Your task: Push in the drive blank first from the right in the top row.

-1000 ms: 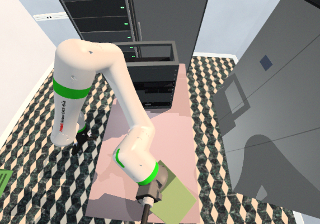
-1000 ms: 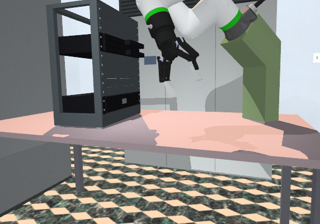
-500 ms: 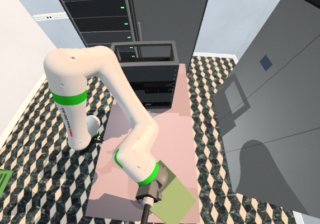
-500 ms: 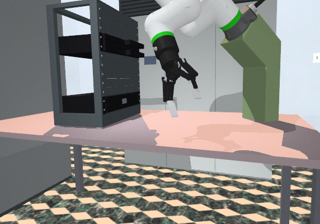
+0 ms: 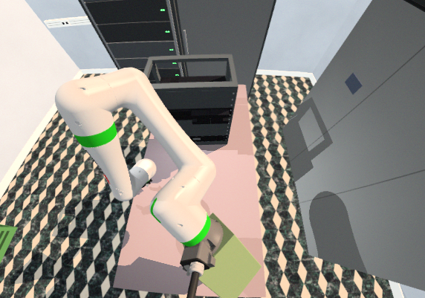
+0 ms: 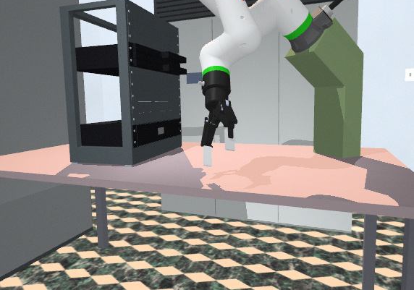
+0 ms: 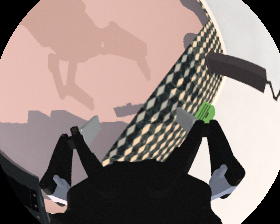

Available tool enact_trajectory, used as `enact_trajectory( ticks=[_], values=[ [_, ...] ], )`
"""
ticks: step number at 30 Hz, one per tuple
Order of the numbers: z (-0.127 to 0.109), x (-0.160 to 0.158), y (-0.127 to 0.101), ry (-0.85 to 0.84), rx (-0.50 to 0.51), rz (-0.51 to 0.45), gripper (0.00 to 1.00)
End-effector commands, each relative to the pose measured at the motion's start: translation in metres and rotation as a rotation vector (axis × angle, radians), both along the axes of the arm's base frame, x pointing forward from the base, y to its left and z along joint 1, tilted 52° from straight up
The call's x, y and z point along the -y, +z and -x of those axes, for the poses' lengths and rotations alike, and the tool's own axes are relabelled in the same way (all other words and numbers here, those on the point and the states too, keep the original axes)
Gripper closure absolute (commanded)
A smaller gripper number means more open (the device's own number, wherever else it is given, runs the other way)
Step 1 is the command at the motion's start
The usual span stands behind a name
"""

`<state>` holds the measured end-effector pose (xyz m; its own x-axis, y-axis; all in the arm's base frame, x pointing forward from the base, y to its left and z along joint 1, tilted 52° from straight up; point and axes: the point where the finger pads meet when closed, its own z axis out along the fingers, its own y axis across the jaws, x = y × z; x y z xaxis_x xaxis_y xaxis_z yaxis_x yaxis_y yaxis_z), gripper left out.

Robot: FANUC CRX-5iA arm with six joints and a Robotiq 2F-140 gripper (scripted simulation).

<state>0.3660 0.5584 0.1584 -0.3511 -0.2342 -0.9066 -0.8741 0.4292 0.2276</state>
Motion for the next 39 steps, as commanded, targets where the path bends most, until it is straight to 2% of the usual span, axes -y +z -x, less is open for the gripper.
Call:
enact_trajectory(
  ticks=[1,3,7,18,20,23,29,35,37,39],
  values=[
    [-0.039,0.021,-0.004,-0.107,0.074,-0.071,0.00],
    [-0.039,0.021,-0.004,-0.107,0.074,-0.071,0.00],
    [-0.079,0.057,-0.006,-0.207,0.145,-0.109,0.00],
    [-0.147,0.153,-0.005,-0.428,0.319,-0.137,0.00],
    [-0.147,0.153,-0.005,-0.428,0.319,-0.137,0.00],
    [-0.166,0.194,-0.003,-0.514,0.392,-0.129,0.00],
    [-0.185,0.256,0.002,-0.634,0.501,-0.102,0.00],
    [-0.195,0.322,0.010,-0.756,0.619,-0.055,0.00],
    [-0.195,0.322,0.010,-0.756,0.619,-0.055,0.00],
    [-0.196,0.351,0.015,-0.808,0.672,-0.028,0.00]
  ],
)
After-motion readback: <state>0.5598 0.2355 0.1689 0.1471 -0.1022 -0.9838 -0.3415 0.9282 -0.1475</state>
